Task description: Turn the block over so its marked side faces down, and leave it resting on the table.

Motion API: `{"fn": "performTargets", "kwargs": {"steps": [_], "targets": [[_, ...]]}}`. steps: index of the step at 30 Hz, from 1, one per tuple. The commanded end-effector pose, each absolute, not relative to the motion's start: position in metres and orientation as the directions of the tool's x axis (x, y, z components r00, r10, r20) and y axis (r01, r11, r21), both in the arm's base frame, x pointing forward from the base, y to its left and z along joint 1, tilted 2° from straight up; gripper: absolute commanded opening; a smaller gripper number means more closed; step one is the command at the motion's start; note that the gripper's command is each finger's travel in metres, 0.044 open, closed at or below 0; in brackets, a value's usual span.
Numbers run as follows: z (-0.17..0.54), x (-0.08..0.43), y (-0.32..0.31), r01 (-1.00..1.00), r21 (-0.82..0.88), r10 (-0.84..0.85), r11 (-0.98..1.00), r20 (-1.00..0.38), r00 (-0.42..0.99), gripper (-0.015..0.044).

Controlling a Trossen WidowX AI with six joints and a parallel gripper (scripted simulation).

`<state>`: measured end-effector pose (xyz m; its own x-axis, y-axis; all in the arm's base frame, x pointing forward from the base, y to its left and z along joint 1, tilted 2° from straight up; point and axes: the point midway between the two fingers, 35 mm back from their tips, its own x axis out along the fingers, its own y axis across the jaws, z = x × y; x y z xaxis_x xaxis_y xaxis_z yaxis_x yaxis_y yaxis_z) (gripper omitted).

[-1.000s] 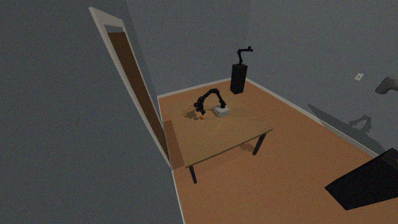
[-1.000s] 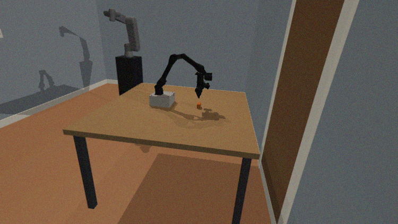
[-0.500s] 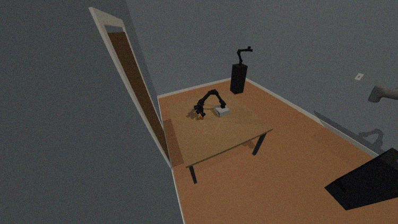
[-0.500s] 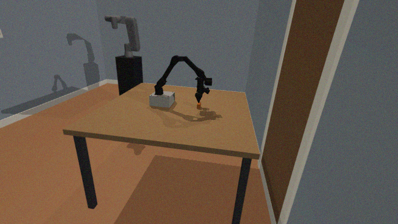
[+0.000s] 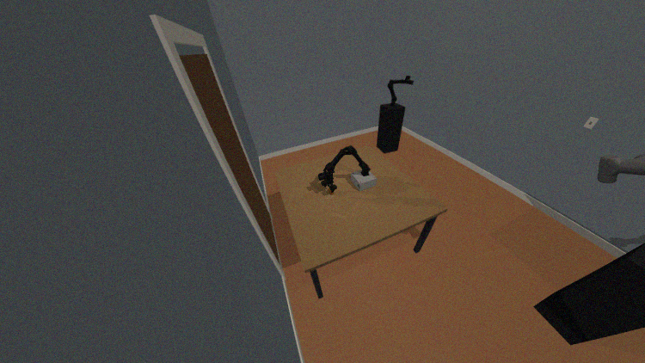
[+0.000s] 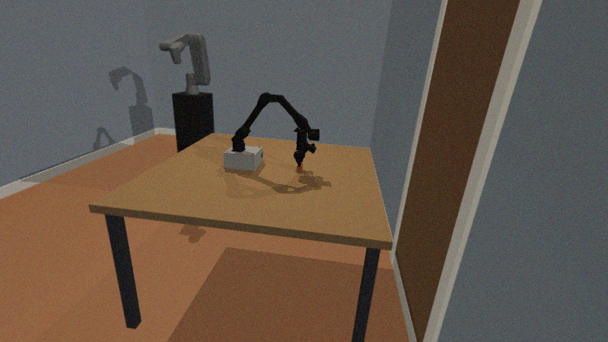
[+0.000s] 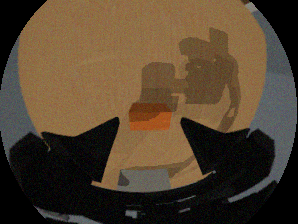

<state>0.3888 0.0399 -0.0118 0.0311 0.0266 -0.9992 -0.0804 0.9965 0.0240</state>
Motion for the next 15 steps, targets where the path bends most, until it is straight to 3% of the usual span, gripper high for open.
{"fn": "performTargets", "kwargs": {"steps": [1,8,15], "targets": [[-0.0225,0.3855,0.0404,-0.083,0.027,0.028,0.996,-0.999,0.018,0.0440],[-0.0315,0.3852,0.0406,-0.083,0.027,0.028,0.996,-0.999,0.018,0.0440],[-0.0315,0.3852,0.0406,-0.083,0.027,0.028,0.996,-0.999,0.018,0.0276]]}}
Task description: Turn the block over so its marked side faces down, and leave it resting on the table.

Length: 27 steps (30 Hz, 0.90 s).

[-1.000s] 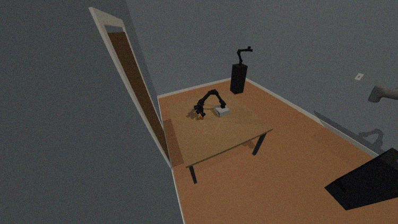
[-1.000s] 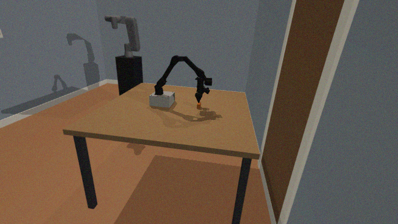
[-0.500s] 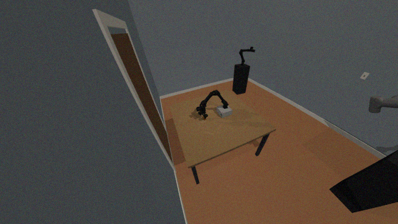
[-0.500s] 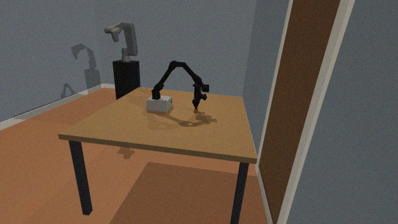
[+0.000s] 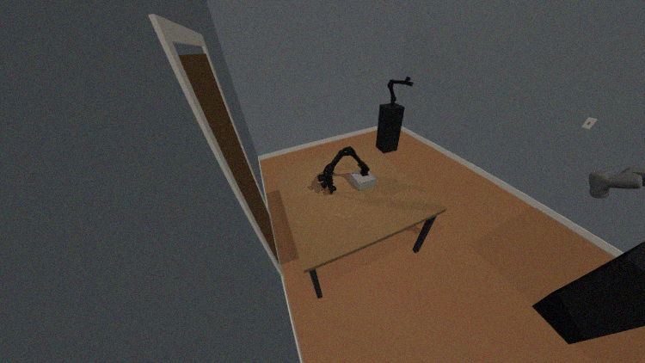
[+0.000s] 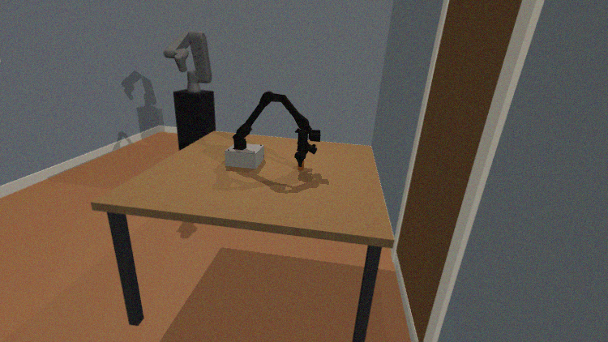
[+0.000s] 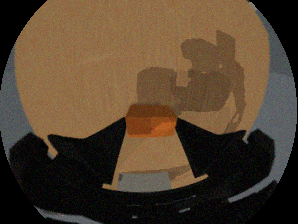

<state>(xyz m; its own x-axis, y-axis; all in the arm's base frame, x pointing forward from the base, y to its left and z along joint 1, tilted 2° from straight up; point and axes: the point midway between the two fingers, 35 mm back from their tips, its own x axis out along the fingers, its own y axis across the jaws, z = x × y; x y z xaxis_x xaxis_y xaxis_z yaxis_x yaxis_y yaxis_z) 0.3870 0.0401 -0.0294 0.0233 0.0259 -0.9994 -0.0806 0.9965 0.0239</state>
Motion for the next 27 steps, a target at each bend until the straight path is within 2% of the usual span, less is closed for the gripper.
{"fn": "performTargets", "kwargs": {"steps": [1,20,25,27], "targets": [[-0.031,0.385,0.041,-0.083,0.027,0.028,0.996,-0.999,0.018,0.0269],[-0.031,0.385,0.041,-0.083,0.027,0.028,0.996,-0.999,0.018,0.0142],[-0.006,0.385,0.040,-0.083,0.027,0.028,0.996,-0.999,0.018,0.0011],[-0.001,0.385,0.040,-0.083,0.027,0.028,0.996,-0.999,0.018,0.0000]]}}
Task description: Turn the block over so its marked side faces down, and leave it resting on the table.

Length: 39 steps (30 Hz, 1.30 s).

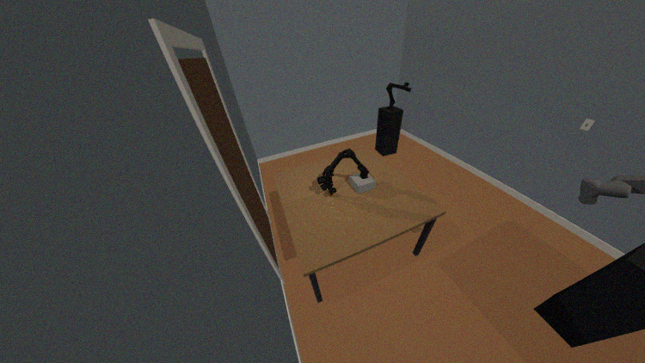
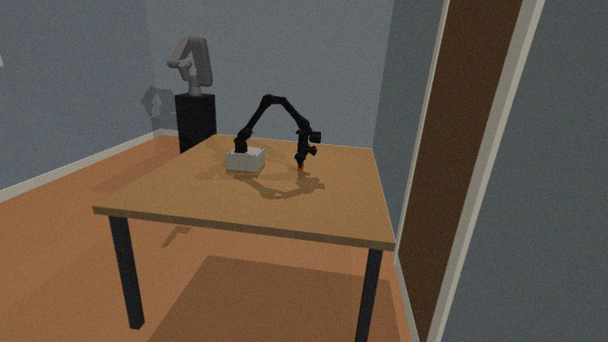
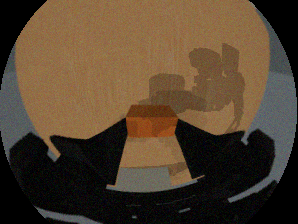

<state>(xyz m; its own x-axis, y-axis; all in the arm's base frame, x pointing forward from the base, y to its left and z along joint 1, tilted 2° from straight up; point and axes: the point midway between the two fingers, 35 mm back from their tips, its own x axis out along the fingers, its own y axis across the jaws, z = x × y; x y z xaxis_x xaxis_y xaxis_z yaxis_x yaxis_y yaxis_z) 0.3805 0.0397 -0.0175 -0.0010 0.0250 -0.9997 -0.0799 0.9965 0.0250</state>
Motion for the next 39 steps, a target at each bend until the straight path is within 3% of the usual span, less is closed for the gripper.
{"fn": "performTargets", "kwargs": {"steps": [1,39], "targets": [[-0.001,0.385,0.040,-0.083,0.027,0.028,0.996,-0.999,0.018,0.0000],[-0.015,0.381,0.040,-0.083,0.026,0.065,0.996,-0.860,0.506,0.0000]]}}
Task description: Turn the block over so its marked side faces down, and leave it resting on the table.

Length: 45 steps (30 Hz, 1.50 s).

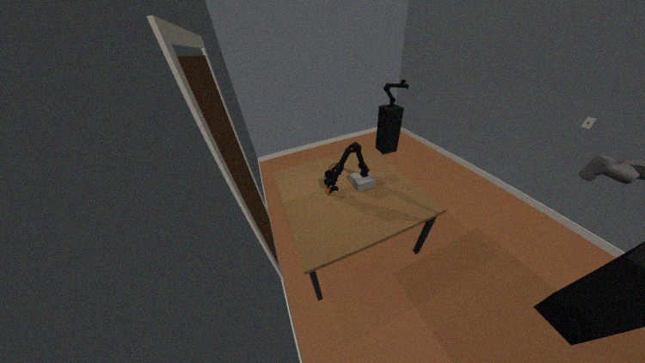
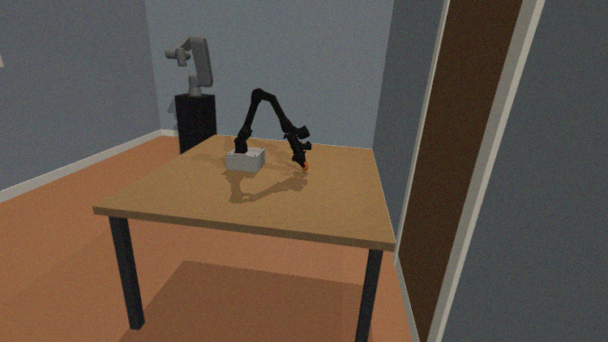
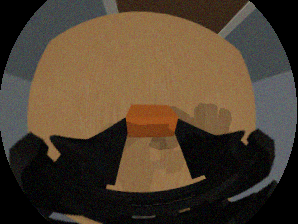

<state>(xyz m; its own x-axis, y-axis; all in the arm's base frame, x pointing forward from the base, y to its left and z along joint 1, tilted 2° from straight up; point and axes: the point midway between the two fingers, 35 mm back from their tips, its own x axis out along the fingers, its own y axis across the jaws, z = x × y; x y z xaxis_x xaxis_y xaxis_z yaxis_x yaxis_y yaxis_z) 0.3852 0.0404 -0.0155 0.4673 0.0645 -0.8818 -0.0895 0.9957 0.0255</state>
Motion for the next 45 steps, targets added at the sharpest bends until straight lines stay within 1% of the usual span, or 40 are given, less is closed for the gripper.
{"fn": "performTargets", "kwargs": {"steps": [1,7,17,30,45], "targets": [[-0.015,0.380,0.040,-0.083,0.026,0.066,0.996,-0.853,0.518,0.0000],[-0.016,0.380,0.040,-0.083,0.027,0.068,0.996,-0.836,0.545,0.0000],[-0.038,0.392,0.041,-0.084,0.024,0.073,0.996,-0.753,0.654,0.0000],[-0.054,0.394,0.042,-0.083,0.024,0.080,0.996,-0.623,0.778,0.0000],[-0.054,0.379,0.041,-0.083,0.026,0.086,0.996,-0.449,0.889,0.0000]]}}
